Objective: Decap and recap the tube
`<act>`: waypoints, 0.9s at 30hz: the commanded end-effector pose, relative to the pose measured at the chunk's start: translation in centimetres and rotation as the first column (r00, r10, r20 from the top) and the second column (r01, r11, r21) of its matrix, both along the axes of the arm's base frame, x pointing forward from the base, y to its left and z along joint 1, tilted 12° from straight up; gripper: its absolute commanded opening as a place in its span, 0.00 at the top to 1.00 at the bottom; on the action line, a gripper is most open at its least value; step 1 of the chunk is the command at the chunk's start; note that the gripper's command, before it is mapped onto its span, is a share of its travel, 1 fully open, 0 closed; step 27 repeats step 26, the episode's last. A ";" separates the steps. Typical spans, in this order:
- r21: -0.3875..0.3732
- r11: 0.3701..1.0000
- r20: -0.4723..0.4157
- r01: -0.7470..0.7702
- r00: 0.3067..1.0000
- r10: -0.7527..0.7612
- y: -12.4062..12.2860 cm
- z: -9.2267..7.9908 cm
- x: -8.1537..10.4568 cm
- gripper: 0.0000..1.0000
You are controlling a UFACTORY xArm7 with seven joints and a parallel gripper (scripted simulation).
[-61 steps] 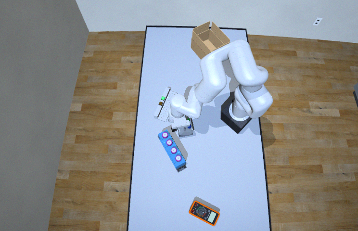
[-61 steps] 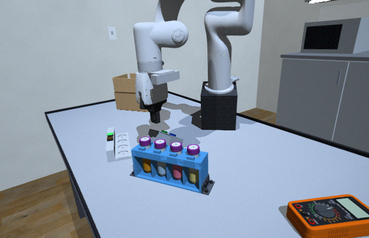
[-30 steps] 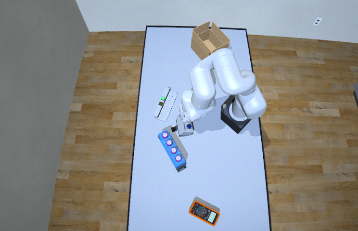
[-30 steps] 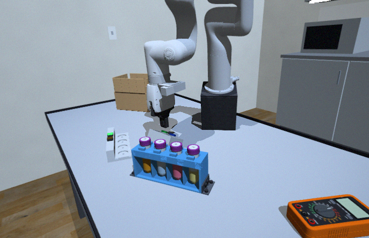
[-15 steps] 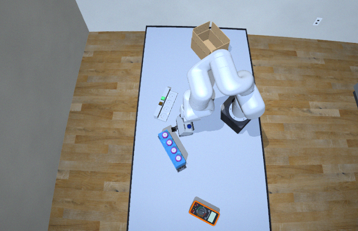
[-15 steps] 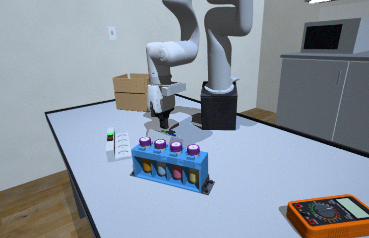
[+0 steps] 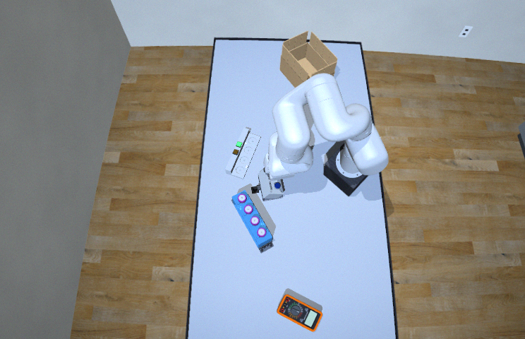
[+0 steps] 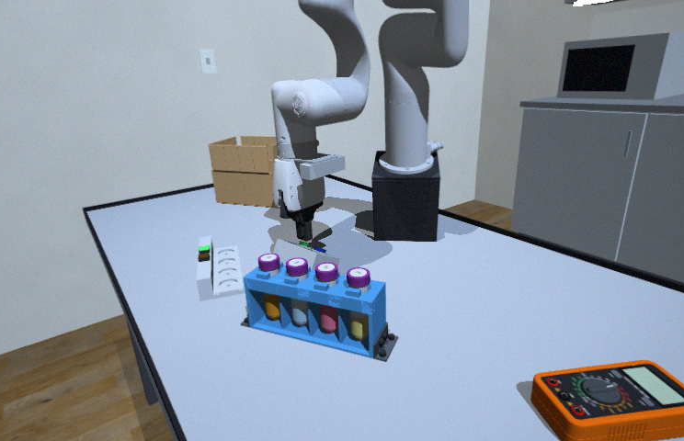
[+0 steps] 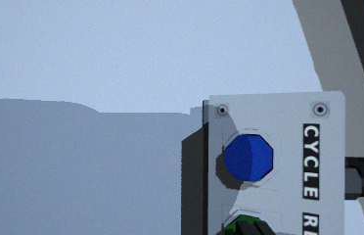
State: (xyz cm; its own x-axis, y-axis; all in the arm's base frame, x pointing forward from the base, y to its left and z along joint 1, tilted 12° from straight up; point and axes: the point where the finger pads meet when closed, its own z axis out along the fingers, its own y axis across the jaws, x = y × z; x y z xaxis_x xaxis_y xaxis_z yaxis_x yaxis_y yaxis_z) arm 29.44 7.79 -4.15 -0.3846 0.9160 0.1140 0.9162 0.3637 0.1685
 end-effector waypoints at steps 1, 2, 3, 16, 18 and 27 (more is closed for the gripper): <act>0.000 1.000 0.002 0.001 1.000 -0.001 0.0 -0.1 0.1 1.00; 0.000 1.000 0.002 0.001 1.000 -0.001 0.0 -0.1 0.1 1.00; 0.000 1.000 0.002 0.001 1.000 -0.001 0.0 -0.2 0.1 1.00; 0.000 1.000 0.002 0.001 1.000 -0.001 0.1 -0.5 0.1 1.00; 0.000 1.000 0.002 0.001 1.000 -0.001 0.1 -0.6 0.1 1.00; 0.000 1.000 0.002 0.001 1.000 -0.001 0.2 -0.9 0.2 1.00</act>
